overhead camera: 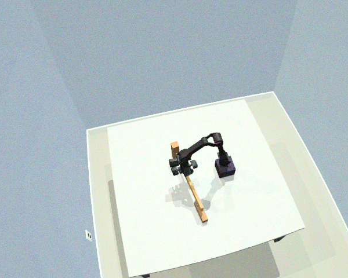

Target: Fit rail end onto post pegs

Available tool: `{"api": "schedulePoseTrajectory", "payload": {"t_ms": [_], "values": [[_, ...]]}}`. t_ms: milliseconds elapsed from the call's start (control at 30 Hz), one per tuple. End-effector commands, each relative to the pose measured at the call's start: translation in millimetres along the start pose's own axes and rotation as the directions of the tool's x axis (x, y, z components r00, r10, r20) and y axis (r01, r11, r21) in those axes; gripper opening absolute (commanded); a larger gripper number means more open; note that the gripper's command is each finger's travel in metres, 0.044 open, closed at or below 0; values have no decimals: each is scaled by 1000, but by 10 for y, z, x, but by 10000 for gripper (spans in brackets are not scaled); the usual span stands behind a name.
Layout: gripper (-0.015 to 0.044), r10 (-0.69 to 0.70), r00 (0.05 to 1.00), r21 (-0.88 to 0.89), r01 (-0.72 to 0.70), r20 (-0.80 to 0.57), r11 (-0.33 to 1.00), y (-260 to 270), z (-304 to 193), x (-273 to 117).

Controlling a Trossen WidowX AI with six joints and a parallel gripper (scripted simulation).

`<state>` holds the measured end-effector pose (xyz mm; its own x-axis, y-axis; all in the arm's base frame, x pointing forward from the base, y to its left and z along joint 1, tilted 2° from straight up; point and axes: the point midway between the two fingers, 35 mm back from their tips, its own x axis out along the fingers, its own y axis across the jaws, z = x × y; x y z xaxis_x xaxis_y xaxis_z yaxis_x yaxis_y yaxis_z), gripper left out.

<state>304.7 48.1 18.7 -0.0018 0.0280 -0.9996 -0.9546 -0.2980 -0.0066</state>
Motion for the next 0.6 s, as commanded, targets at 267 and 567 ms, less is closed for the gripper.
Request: {"api": "schedulePoseTrajectory", "payload": {"t_ms": [267, 567], "values": [[0, -4, 1000, -1, 4, 7, 1000, -5, 11, 12], [0, -4, 1000, -1, 4, 7, 1000, -1, 11, 7]]}}
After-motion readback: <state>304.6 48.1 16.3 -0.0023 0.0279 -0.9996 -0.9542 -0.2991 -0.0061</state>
